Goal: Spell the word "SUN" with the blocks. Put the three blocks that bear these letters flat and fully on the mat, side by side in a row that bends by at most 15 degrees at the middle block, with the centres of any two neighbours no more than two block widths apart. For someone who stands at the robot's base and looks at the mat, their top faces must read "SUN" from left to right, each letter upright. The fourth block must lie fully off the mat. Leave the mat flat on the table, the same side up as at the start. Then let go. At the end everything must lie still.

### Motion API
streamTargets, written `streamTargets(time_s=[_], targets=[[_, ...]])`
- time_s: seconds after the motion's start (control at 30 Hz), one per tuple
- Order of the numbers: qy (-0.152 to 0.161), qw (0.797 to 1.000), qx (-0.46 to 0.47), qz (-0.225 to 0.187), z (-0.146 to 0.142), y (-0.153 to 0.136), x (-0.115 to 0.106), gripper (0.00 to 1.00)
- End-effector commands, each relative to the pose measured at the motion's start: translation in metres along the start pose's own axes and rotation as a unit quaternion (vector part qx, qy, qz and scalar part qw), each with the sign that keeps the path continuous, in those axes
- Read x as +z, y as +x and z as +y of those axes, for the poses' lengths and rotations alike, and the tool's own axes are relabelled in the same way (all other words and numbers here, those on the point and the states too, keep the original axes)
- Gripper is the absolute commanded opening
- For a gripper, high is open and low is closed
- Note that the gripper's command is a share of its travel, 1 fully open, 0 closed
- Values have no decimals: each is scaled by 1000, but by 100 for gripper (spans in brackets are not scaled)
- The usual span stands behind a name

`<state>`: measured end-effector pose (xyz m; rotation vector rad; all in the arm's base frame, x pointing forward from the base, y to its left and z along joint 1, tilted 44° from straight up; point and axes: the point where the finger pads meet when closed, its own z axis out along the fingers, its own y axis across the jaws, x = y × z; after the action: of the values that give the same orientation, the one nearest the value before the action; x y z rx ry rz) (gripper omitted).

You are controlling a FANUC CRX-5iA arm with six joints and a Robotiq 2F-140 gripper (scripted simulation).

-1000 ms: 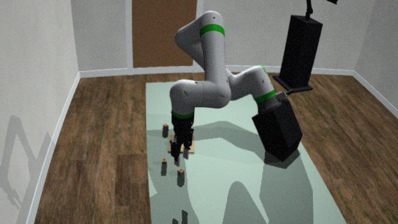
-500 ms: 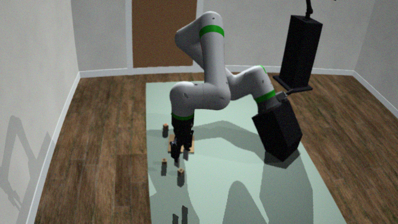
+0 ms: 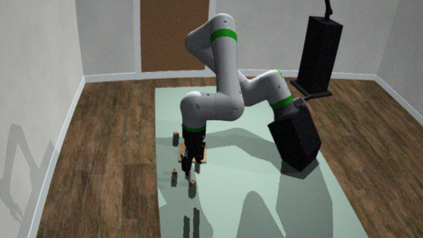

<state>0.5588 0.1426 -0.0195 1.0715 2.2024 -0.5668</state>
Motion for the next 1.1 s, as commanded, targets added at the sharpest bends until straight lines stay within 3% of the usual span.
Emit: streamTargets(time_s=[0.0,0.43,1.07], targets=[[0,1000,0,0,0,0,3,37],[0,1000,0,0,0,0,19,37],[0,1000,0,0,0,0,22,37]])
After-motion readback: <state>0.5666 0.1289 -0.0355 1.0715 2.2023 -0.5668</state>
